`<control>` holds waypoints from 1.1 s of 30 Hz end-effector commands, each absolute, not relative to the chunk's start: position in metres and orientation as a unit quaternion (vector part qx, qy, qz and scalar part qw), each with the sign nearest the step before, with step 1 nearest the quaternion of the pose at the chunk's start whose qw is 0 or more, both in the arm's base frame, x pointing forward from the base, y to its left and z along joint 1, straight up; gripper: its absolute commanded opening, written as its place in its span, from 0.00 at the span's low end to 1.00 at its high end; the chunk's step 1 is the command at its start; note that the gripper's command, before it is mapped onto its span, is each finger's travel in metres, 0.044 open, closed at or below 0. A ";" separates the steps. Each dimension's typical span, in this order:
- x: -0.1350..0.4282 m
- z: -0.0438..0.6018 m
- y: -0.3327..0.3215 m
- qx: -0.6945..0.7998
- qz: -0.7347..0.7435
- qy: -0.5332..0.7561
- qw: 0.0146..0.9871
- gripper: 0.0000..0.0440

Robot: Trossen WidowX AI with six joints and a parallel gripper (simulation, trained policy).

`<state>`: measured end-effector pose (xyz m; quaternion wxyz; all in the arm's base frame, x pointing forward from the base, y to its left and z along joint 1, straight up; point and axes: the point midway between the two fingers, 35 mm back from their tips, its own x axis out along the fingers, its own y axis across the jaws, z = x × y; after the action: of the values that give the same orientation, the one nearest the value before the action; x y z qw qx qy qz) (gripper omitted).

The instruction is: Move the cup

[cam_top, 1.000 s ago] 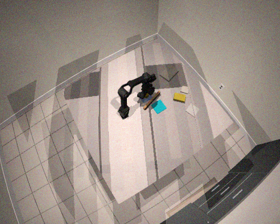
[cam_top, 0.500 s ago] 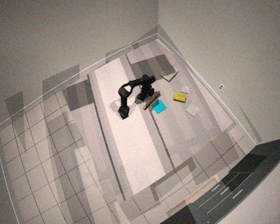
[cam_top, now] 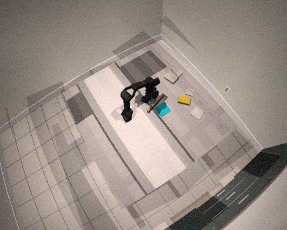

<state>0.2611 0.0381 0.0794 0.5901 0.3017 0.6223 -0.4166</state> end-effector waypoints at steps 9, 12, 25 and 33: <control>0.270 0.117 0.029 0.358 -0.428 0.585 0.589 0.02; 0.273 0.125 0.024 0.371 -0.432 0.574 0.588 0.01; 0.293 0.148 -0.007 0.427 -0.445 0.521 0.591 0.00; 0.305 0.149 -0.034 0.453 -0.455 0.485 0.594 0.00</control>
<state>0.3011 -0.0243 0.1487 0.5901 0.4474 0.4975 -0.4519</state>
